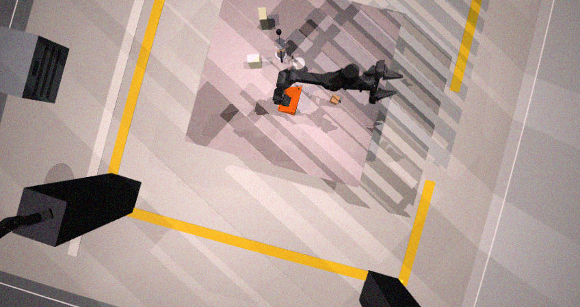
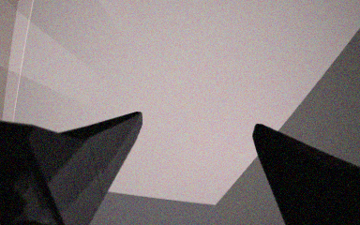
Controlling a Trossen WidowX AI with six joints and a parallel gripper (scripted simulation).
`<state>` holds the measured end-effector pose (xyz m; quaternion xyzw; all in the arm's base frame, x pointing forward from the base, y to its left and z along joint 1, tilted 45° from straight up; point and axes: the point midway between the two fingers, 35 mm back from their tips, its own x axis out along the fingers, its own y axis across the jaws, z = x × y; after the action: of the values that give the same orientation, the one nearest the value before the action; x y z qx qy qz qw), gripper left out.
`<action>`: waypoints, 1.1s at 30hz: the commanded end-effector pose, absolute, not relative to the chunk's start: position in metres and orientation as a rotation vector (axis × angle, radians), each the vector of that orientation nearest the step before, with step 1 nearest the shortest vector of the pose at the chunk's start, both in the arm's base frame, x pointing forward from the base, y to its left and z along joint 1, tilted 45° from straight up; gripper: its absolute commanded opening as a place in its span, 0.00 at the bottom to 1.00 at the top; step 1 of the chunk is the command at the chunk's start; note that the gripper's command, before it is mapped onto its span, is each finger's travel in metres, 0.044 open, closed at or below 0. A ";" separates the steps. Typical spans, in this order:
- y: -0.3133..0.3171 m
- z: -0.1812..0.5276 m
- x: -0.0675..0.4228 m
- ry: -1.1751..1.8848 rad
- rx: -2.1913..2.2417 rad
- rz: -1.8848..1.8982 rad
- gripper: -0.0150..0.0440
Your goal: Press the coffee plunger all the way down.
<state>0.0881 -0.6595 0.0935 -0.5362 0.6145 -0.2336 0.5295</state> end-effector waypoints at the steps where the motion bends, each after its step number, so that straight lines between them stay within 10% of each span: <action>1: -0.659 0.094 0.089 1.463 -1.278 -0.557 0.98; 33: -0.260 0.227 0.315 0.436 0.017 0.258 1.00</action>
<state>0.3123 -0.3163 0.2070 -0.0960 0.2450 0.0715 0.9621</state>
